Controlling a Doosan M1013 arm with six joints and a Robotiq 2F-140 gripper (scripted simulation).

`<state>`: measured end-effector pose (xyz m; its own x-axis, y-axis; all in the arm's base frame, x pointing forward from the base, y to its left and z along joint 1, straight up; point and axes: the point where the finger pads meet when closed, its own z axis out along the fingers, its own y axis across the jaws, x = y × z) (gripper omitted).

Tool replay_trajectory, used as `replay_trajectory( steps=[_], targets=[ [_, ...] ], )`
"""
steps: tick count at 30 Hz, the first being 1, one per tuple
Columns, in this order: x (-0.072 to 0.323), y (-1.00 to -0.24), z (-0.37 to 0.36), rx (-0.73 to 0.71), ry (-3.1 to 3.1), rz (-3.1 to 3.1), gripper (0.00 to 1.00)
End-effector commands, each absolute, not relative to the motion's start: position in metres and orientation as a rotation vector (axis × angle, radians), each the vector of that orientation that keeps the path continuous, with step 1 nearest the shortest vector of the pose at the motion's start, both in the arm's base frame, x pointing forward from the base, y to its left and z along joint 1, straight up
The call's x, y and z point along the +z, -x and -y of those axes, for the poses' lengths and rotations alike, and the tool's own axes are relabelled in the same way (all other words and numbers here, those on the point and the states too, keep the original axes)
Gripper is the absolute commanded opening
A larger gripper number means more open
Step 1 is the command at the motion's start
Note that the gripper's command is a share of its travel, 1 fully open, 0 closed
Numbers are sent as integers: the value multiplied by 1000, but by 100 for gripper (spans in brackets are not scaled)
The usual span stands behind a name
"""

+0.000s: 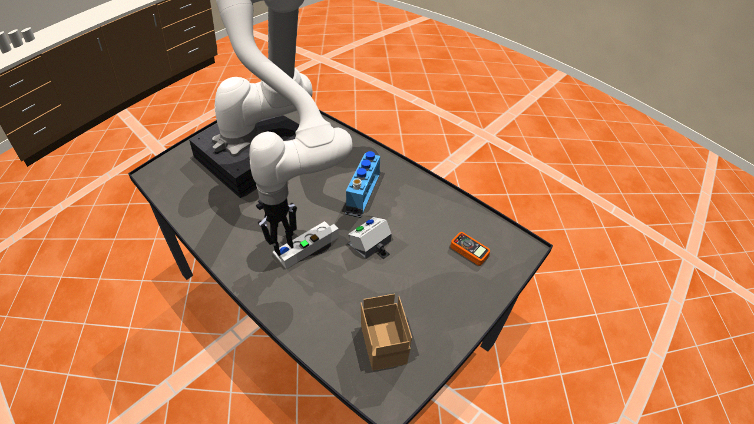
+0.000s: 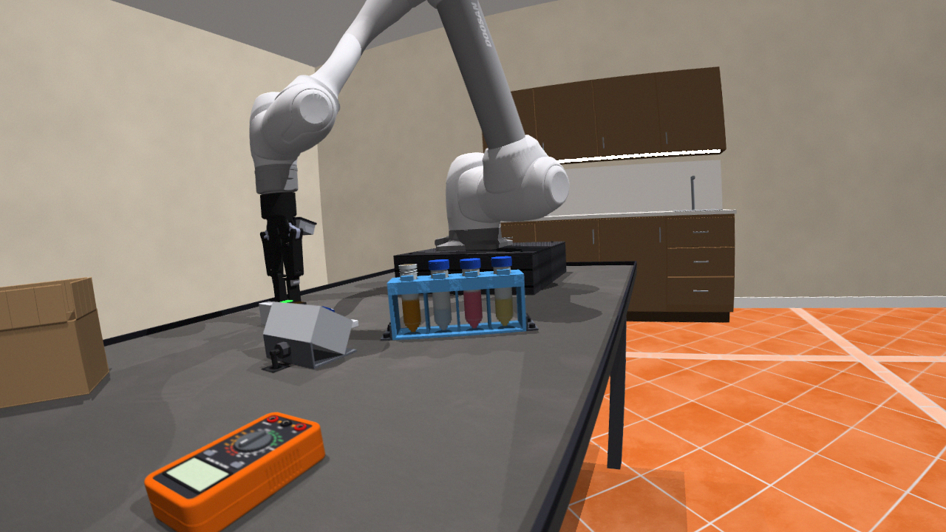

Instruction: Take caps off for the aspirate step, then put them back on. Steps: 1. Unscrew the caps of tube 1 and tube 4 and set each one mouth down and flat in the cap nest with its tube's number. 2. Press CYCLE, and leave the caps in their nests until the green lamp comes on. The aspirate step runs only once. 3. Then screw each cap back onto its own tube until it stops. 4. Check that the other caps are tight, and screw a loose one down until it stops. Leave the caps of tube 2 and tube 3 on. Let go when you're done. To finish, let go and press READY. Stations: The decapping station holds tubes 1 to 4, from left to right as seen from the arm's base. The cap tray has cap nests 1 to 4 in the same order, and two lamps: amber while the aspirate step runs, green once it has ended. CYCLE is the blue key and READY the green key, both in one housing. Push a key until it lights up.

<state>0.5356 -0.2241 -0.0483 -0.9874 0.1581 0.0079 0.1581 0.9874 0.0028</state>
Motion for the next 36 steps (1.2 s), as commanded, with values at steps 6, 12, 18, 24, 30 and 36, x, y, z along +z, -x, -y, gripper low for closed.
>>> replay_trajectory(
  steps=[6, 12, 18, 24, 30, 36],
  targets=[
    [-50, -536, 224, -5, 249, 3126, 36],
    [-53, -536, 224, -5, 249, 3126, 36],
    [-55, -536, 224, -5, 249, 3126, 36],
    [-58, -536, 224, -5, 249, 3126, 36],
    [-58, -536, 224, -5, 249, 3126, 30],
    [-58, -536, 224, -5, 249, 3126, 30]
  ],
)
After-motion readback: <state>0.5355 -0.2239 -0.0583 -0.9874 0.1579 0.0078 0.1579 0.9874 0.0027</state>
